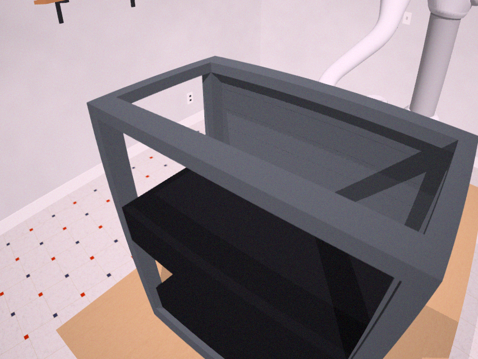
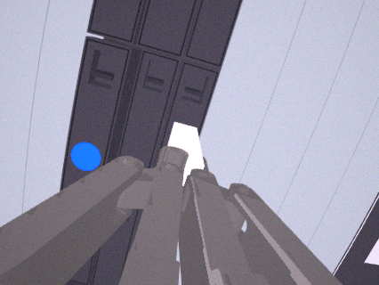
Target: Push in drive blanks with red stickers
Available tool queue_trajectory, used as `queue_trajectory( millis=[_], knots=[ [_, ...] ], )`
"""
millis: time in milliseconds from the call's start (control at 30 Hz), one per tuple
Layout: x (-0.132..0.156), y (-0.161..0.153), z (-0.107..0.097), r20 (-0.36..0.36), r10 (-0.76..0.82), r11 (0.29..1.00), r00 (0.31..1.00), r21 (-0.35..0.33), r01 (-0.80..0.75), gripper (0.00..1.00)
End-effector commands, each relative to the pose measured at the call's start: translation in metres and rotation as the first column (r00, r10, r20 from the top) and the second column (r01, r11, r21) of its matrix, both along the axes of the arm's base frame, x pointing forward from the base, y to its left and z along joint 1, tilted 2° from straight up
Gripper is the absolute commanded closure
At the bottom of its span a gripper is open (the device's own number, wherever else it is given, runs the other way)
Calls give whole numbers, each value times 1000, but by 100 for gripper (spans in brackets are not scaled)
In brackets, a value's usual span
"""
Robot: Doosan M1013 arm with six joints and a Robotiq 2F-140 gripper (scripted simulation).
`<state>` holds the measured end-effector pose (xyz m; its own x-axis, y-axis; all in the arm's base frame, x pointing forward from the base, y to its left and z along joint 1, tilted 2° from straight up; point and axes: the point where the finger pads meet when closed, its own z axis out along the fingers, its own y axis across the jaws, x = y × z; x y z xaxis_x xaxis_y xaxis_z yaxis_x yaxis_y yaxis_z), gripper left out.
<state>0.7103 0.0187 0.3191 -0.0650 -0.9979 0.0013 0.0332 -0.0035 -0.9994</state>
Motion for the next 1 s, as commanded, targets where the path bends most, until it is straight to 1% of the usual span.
queue_trajectory(
  millis=[0, 233, 367, 733, 967],
  knots=[
    [-14, 1, 0, 0, 0, 1000, 1000, 0, 0, 100],
    [-54, 3, -2, 0, 0, 1000, 1000, 0, 0, 100],
    [-66, 4, -2, 0, 0, 1000, 1000, 0, 0, 100],
    [-69, 2, -1, 0, 0, 1000, 1000, 0, 0, 100],
    [-70, -16, 8, 0, 0, 1000, 1000, 0, 0, 100]
  ],
)
